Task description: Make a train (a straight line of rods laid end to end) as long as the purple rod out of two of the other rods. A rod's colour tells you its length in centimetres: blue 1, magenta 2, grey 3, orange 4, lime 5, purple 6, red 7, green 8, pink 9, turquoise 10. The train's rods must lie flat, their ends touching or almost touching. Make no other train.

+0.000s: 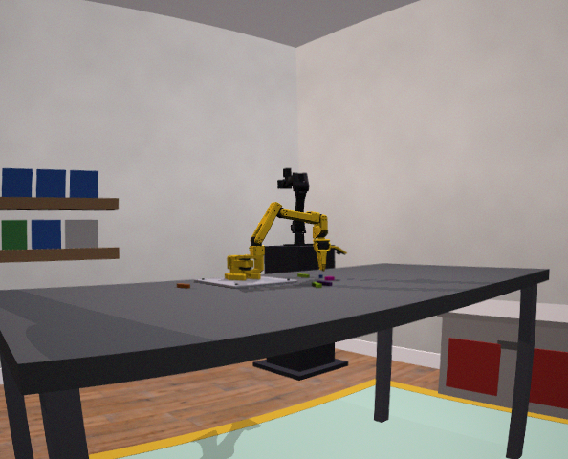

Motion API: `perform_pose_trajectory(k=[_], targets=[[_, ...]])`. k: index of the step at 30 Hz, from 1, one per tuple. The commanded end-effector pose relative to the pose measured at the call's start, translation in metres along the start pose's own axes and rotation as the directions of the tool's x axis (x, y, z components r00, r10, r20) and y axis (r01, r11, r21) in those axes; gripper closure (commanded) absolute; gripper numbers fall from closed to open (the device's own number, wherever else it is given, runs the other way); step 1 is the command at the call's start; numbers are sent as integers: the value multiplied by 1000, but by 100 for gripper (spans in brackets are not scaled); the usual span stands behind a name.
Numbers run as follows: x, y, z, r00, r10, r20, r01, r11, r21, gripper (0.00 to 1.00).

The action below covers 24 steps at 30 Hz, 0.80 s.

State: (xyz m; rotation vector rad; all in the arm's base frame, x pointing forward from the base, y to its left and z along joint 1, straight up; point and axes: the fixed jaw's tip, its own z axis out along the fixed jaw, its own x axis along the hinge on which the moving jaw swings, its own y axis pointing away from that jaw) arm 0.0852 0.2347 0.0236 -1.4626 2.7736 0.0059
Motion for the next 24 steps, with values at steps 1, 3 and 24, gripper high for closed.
perform_pose_trajectory(k=[1,3,24], targets=[[3,-2,13,1000,16,-23,-16,1000,4,81],[3,-2,17,1000,16,-23,-16,1000,4,81],[8,-4,30,999,16,-38,-15,1000,8,81]])
